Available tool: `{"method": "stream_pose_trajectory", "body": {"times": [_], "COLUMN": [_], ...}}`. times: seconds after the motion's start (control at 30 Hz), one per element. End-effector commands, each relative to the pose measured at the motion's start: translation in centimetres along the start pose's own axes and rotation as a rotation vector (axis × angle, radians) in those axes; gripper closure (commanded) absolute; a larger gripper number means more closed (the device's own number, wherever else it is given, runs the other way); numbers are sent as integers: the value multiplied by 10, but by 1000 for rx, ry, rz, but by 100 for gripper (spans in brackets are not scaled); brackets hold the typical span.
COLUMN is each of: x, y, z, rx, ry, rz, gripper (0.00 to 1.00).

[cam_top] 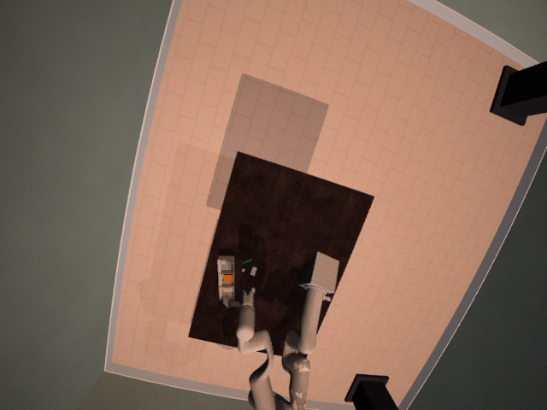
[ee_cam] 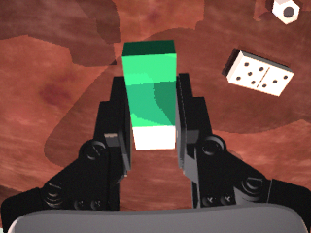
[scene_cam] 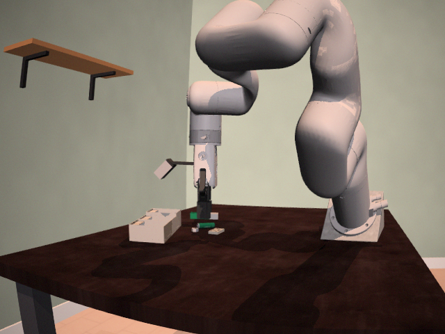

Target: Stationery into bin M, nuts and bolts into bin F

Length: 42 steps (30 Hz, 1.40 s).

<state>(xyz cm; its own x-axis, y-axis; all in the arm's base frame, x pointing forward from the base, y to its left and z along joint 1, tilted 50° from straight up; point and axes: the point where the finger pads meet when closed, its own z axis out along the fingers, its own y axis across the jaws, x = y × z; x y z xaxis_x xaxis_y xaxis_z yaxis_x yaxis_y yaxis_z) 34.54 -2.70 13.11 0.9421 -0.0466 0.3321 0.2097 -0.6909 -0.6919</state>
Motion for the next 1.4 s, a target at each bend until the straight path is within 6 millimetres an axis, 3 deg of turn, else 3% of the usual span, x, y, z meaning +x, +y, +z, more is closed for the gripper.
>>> {"method": "stream_pose_trajectory", "body": {"times": [0.0, 0.6, 0.9, 1.37], "x": [1, 1, 44, 111], "y": [0, 0, 19, 47], "z": [-11, -17, -17, -18], "rx": [-1, -1, -1, -6], "ry": [2, 2, 2, 1], "rz": [-1, -1, -1, -502], "gripper": [100, 100, 100, 100]}}
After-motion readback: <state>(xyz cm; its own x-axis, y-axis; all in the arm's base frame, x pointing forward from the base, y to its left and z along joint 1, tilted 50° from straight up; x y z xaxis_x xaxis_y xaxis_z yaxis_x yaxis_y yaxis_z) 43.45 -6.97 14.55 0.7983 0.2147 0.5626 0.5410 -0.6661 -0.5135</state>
